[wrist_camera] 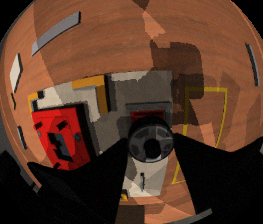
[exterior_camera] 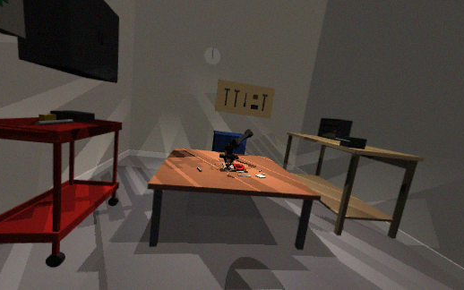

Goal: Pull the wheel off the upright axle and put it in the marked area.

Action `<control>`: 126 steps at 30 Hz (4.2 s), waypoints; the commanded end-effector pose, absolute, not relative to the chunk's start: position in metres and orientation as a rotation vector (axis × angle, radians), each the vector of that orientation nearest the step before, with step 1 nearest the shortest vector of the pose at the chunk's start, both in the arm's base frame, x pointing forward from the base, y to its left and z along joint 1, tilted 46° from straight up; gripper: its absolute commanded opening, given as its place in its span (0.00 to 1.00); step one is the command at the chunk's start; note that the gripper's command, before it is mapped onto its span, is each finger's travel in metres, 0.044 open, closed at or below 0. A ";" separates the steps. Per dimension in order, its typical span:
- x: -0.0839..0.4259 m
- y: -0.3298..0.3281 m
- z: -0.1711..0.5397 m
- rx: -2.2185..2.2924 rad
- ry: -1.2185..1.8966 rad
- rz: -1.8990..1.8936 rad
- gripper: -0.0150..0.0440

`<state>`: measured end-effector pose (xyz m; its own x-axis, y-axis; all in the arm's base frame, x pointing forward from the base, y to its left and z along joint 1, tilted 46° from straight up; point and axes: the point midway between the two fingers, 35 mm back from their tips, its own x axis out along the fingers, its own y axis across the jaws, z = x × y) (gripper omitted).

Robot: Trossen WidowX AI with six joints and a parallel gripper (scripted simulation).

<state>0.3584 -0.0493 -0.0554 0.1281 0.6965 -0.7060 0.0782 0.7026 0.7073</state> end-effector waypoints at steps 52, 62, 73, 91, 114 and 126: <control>0.354 -0.067 -0.039 0.710 1.386 0.495 0.25; 0.354 -0.070 -0.037 0.711 1.386 0.495 0.25; 0.353 -0.073 -0.034 0.711 1.385 0.494 0.25; 0.325 -0.120 -0.041 0.714 1.389 0.483 0.25; 0.288 -0.139 -0.092 0.707 1.388 0.488 0.25; 0.299 -0.092 -0.141 0.709 1.387 0.490 0.25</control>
